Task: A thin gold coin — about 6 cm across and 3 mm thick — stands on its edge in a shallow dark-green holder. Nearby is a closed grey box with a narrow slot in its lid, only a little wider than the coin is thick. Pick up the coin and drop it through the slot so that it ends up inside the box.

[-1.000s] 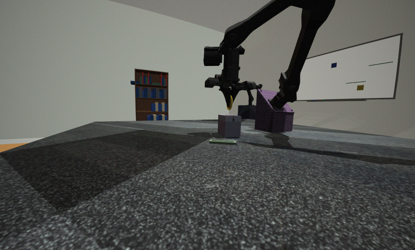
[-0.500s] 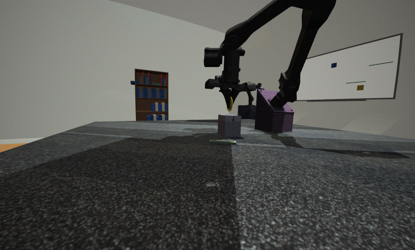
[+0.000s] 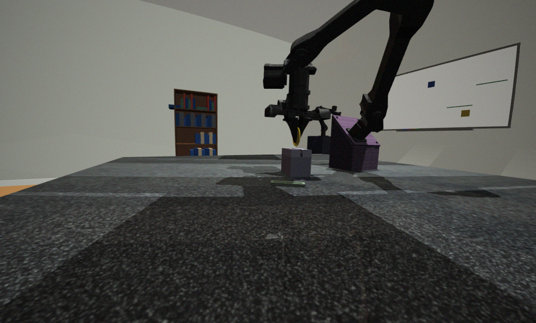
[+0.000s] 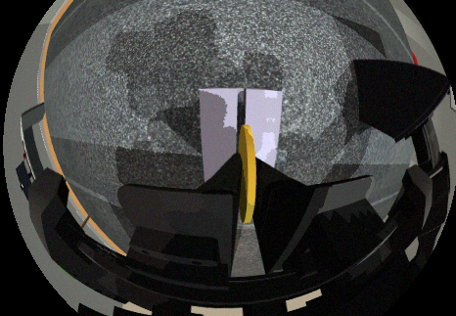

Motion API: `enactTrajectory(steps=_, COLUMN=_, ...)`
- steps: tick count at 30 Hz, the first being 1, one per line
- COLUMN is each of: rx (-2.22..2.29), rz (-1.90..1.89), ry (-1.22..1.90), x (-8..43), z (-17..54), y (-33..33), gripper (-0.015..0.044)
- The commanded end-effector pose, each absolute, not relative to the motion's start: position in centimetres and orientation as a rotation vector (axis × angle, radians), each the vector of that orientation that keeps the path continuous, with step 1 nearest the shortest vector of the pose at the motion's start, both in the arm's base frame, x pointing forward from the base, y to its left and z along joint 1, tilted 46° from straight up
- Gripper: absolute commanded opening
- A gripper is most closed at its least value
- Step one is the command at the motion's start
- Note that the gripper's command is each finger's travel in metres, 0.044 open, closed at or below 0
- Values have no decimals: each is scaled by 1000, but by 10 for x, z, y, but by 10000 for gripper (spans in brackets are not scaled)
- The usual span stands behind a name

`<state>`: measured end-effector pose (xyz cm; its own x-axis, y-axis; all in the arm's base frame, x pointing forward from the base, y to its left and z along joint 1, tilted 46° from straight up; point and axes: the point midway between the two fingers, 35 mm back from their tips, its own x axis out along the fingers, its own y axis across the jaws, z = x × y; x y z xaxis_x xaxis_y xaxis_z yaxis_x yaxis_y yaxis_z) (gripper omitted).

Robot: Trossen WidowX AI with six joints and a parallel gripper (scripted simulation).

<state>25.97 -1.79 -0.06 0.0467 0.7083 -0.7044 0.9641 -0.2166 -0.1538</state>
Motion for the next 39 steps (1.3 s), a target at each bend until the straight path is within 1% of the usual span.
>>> enactTrajectory(steps=1, rx=1975, rz=-975, ry=1688, x=259, z=-2, y=-16, gripper=0)
enactTrajectory(steps=12, rx=1976, rz=-976, ry=1688, x=259, z=-6, y=-12, gripper=0)
enactTrajectory(steps=18, rx=1971, rz=-972, ry=1684, x=260, z=-4, y=-14, gripper=157)
enactTrajectory(steps=27, rx=1971, rz=-972, ry=1684, x=260, z=-4, y=-14, gripper=161)
enactTrajectory(steps=35, rx=1971, rz=-975, ry=1683, x=259, z=10, y=-29, gripper=371)
enactTrajectory(steps=37, rx=1975, rz=-977, ry=1686, x=256, z=28, y=-46, gripper=423)
enactTrajectory(steps=38, rx=1977, rz=-977, ry=1688, x=254, z=35, y=-52, gripper=440)
enactTrajectory(steps=39, rx=1978, rz=-977, ry=1689, x=253, z=37, y=-55, gripper=440)
